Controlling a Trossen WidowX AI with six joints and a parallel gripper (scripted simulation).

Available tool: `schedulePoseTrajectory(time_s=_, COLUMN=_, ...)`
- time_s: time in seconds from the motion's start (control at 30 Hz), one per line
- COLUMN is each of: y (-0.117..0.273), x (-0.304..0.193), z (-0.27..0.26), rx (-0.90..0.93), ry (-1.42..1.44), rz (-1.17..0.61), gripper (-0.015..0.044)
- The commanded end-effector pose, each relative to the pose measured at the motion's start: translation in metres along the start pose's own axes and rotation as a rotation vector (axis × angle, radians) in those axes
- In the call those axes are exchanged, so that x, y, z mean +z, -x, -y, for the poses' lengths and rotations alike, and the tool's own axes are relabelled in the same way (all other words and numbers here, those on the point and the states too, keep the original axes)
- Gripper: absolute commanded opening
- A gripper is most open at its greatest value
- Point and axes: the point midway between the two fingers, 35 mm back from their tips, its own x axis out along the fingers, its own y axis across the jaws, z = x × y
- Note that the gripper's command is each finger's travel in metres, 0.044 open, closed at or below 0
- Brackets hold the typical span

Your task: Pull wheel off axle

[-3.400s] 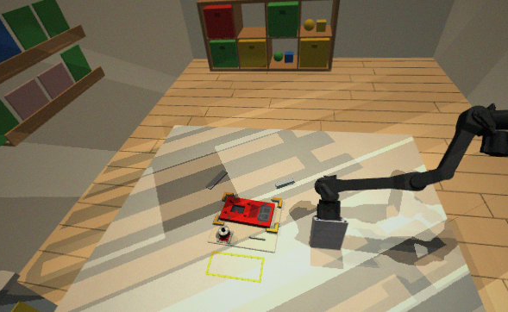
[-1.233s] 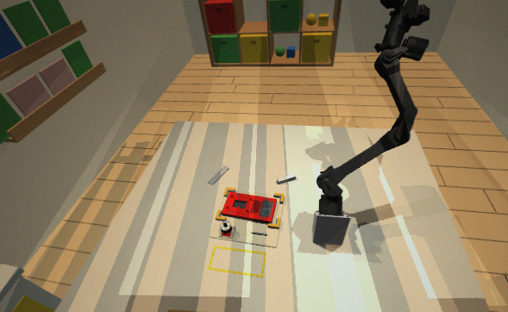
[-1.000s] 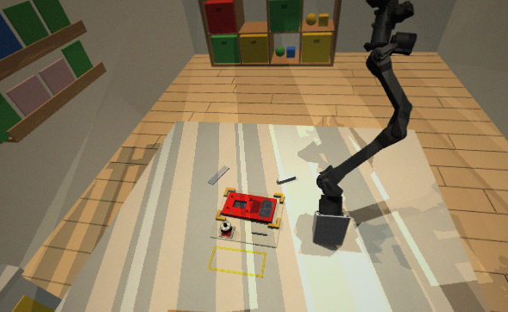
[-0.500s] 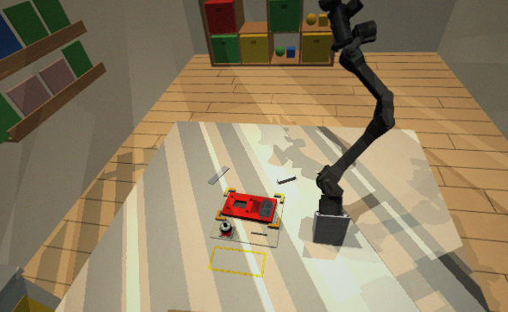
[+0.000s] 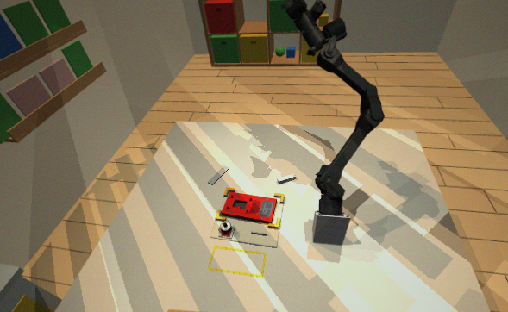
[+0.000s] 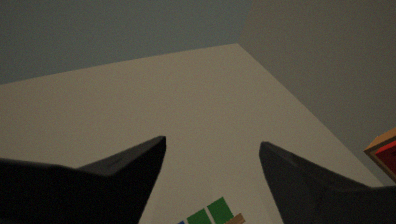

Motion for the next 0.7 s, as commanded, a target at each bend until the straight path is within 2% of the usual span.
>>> schedulePoseTrajectory(time_s=0.0, y=-0.007, x=-0.040, z=-0.016, rx=0.019, ry=-0.057, rz=-0.103, gripper=0.0300)
schedulePoseTrajectory(time_s=0.23, y=-0.012, x=-0.101, z=-0.041, rx=0.025, ry=-0.161, rz=-0.267, gripper=0.0300)
schedulePoseTrajectory(time_s=0.37, y=-0.010, x=-0.123, z=-0.048, rx=0.028, ry=-0.108, rz=-0.318, gripper=0.0300)
schedulePoseTrajectory(time_s=0.67, y=0.003, x=-0.220, z=-0.090, rx=0.059, ry=-0.142, rz=-0.598, gripper=0.0300)
